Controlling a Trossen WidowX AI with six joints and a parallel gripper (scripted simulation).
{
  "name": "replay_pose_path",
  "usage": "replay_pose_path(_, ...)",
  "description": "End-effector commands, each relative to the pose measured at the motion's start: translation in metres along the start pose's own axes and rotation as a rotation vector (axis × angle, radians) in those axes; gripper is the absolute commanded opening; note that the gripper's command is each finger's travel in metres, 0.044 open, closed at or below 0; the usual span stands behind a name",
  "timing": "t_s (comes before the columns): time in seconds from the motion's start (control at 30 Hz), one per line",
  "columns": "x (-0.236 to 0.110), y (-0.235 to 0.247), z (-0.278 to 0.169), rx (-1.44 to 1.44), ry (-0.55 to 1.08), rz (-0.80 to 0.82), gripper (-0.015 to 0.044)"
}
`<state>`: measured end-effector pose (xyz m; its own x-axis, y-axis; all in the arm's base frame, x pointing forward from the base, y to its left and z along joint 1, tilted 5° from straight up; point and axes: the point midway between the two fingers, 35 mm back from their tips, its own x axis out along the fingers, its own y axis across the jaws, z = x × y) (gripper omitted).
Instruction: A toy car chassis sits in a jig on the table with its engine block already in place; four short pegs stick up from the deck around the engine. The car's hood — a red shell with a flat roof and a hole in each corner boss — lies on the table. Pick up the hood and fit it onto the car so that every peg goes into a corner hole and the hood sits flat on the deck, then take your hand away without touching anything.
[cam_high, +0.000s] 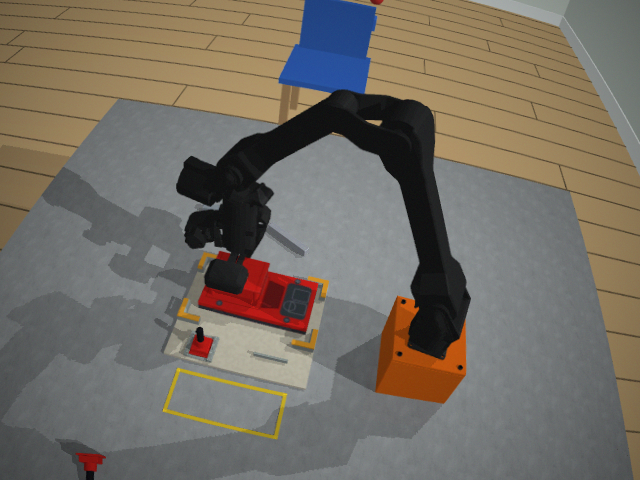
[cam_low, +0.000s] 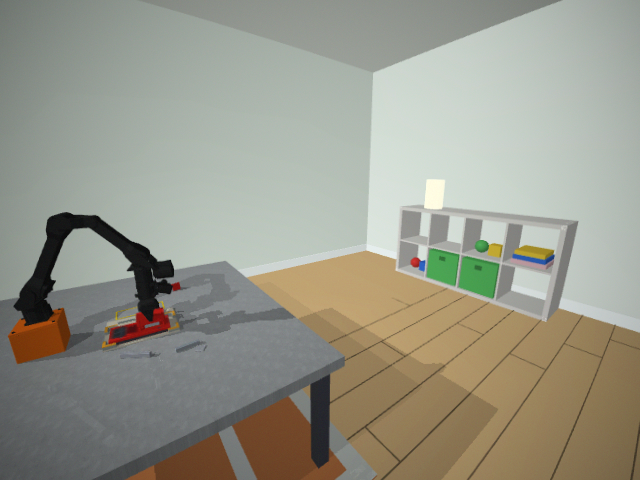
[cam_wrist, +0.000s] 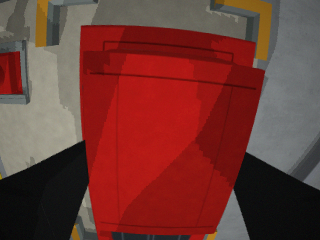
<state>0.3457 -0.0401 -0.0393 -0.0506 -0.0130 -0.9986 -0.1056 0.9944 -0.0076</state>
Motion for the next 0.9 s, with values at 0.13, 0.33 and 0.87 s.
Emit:
replay_pose_path(0.13, 0.003, 0.000, 0.000, -0.004, -0.001, -0.002, 0.0000)
replay_pose_path(0.33, 0.006, 0.000, 0.000, -0.004, -0.001, -0.002, 0.0000)
replay_pose_path(0.87, 0.013, 0.000, 0.000, -0.004, -0.001, -0.002, 0.0000)
